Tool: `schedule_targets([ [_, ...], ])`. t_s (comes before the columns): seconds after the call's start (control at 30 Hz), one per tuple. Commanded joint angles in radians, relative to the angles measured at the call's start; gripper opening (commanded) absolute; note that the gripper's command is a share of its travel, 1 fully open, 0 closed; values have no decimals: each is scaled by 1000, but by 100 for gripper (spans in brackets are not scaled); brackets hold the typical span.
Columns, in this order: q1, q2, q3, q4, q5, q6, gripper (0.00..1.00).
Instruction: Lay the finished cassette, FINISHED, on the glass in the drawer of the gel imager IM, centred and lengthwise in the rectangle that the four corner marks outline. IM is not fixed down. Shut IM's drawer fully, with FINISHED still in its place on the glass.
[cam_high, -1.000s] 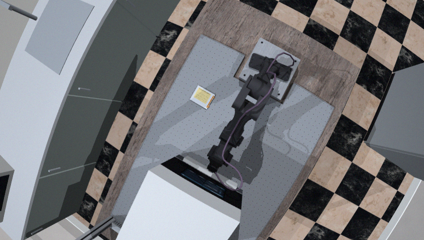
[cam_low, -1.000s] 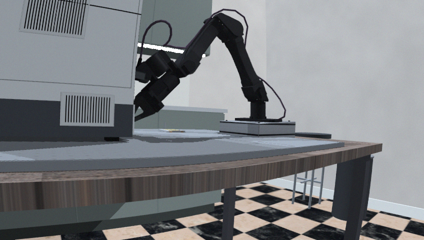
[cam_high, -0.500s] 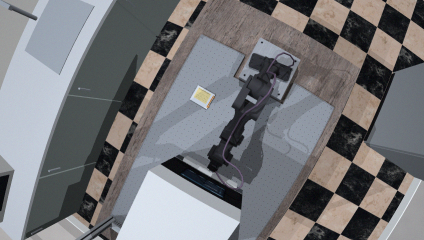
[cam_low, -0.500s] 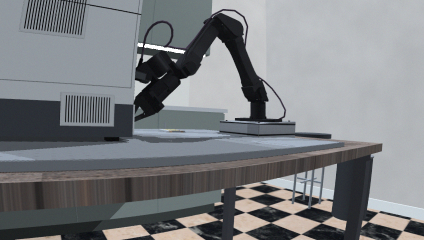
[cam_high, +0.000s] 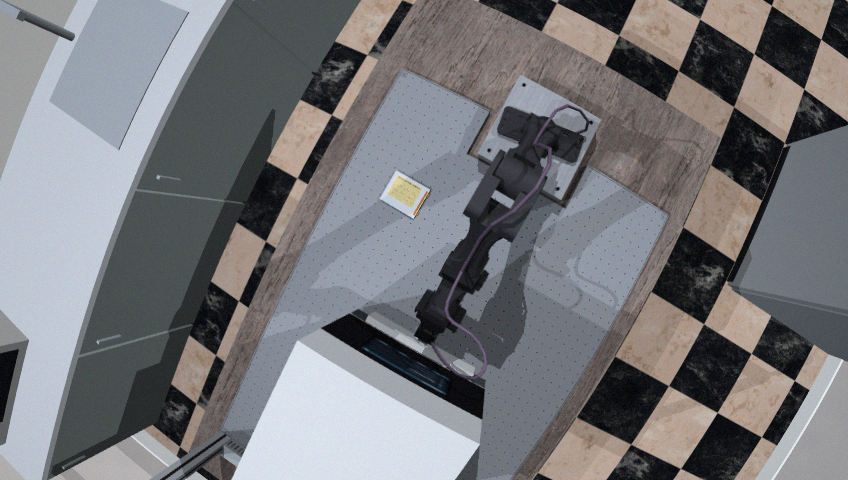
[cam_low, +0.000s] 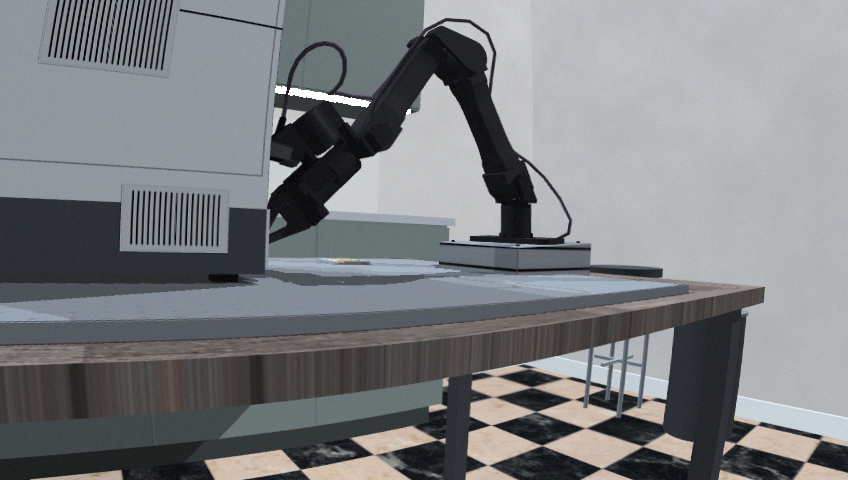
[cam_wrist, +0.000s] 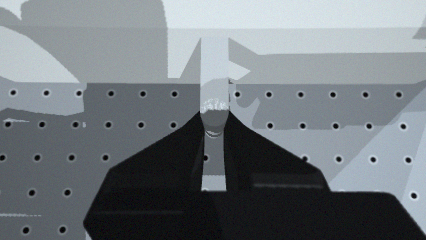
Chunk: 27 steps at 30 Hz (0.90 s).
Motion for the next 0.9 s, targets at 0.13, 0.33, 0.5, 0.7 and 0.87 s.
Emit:
schedule_targets([
  [0.13, 7, -50, -24, -32, 3, 2, 0],
  [0.33, 7, -50, -24, -32, 3, 2, 0],
  [0.5, 7, -50, -24, -32, 3, 2, 0],
  [0.7, 7, -50, -24, -32, 3, 2, 0],
  [0.87, 6, -65, -53, -18, 2, 1, 0],
])
